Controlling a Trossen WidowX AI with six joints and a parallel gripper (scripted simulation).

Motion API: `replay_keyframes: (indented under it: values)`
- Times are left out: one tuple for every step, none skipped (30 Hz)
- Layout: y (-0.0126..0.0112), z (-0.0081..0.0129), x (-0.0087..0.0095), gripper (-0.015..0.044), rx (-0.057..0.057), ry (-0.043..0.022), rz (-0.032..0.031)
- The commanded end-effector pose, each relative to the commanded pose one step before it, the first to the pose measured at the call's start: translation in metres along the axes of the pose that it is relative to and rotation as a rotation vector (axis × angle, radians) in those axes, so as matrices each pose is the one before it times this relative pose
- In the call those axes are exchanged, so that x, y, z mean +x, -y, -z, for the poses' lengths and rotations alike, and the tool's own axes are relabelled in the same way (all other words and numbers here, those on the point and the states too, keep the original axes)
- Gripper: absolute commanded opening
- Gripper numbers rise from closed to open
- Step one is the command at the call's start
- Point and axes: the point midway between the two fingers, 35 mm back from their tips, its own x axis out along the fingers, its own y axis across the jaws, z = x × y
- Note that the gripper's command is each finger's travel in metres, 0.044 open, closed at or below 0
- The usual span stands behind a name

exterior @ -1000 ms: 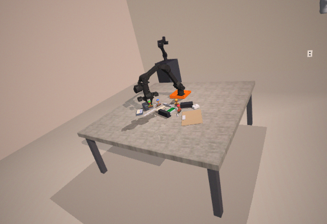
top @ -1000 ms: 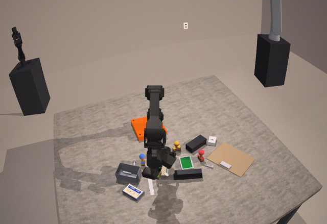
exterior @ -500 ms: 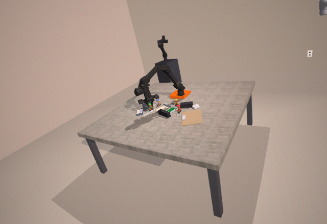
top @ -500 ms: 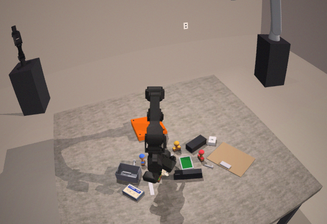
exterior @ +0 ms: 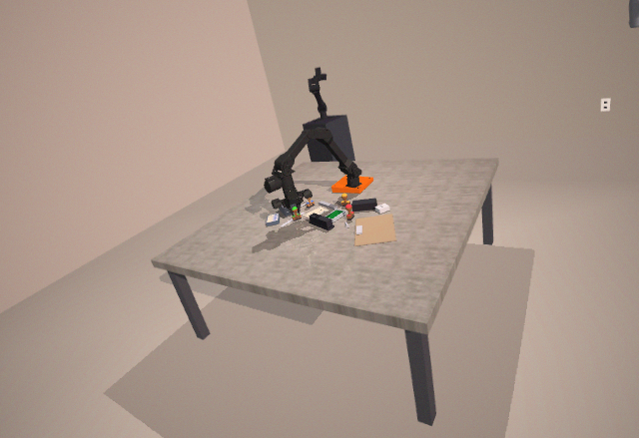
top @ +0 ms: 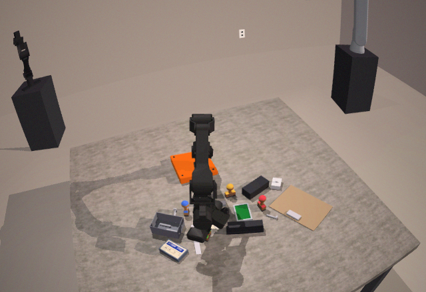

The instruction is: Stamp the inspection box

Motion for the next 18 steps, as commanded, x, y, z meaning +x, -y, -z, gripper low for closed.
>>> replay_keyframes:
  values:
    - [-0.00169,0.00055,0.00823,0.0,0.0045,-0.00086,-0.00837]
    - [-0.00002,0.00002,0.00026,0.0,0.0,0.0,0.0]
    - [0.0,0.0,0.0,0.0,0.0,0.0,0.0]
    - [0.0,0.0,0.0,0.0,0.0,0.0,0.0]
    - [0.00096,-0.00012,-0.00383,0.0026,-0.0042,-0.00037,0.00544]
    - [0.0,0.0,0.0,0.0053,0.0,0.0,0.0]
    - [0.0,0.0,0.0,0.0079,0.0,0.0,0.0]
    - [0.0,0.0,0.0,0.0105,0.0,0.0,0.0]
    - [0.0,0.0,0.0,0.0131,0.0,0.0,0.0]
    - [0.0,0.0,0.0,0.0157,0.0,0.0,0.0]
    - [0.0,0.0,0.0,0.0184,0.0,0.0,0.0]
    - [0.0,0.0,0.0,0.021,0.0,0.0,0.0]
    - [0.0,0.0,0.0,0.0236,0.0,0.0,0.0]
    - [0.0,0.0,0.0,0.0256,0.0,0.0,0.0]
    - [0.0,0.0,0.0,0.0256,0.0,0.0,0.0]
    - [0.0,0.0,0.0,0.0256,0.0,0.0,0.0]
    - [0.00037,-0.0002,-0.00203,0.0256,0.0001,0.00001,-0.00006]
    - [0.00101,-0.00056,-0.00612,0.0256,0.0002,0.00002,-0.00018]
